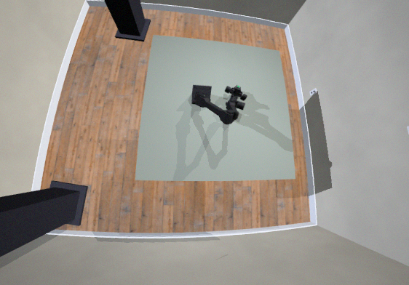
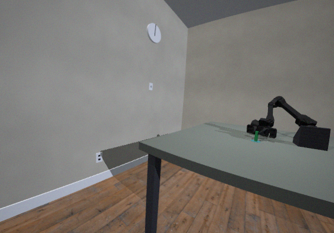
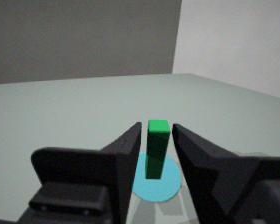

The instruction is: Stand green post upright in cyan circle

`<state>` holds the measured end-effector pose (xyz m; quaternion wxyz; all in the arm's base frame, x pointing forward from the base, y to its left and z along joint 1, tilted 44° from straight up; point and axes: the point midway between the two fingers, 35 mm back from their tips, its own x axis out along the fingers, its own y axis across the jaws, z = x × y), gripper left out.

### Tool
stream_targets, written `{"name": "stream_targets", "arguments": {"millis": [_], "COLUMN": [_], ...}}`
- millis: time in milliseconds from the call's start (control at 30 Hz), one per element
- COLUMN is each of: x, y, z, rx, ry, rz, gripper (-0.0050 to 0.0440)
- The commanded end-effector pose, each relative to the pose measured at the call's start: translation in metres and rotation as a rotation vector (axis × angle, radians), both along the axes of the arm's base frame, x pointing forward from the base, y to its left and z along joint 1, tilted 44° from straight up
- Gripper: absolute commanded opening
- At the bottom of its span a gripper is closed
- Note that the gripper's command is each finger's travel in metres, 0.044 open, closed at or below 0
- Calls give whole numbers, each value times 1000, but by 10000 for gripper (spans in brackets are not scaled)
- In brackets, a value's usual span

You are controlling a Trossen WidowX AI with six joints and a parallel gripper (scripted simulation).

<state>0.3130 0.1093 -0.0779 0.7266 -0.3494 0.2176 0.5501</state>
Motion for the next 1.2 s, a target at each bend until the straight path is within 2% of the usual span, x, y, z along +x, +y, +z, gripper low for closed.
{"name": "stream_targets", "arguments": {"millis": [0, 300, 567, 833, 1100, 1167], "x": [0, 0, 0, -11, -10, -6], "y": [0, 0, 5, 54, 57, 60], "z": [0, 0, 6, 69, 69, 63], "rx": [1, 1, 0, 5, -9, -50], "ry": [-4, -4, -4, -3, 17, 68], "rz": [5, 5, 6, 9, 1, -22], "gripper": [191, 400, 400, 400, 400, 400]}}
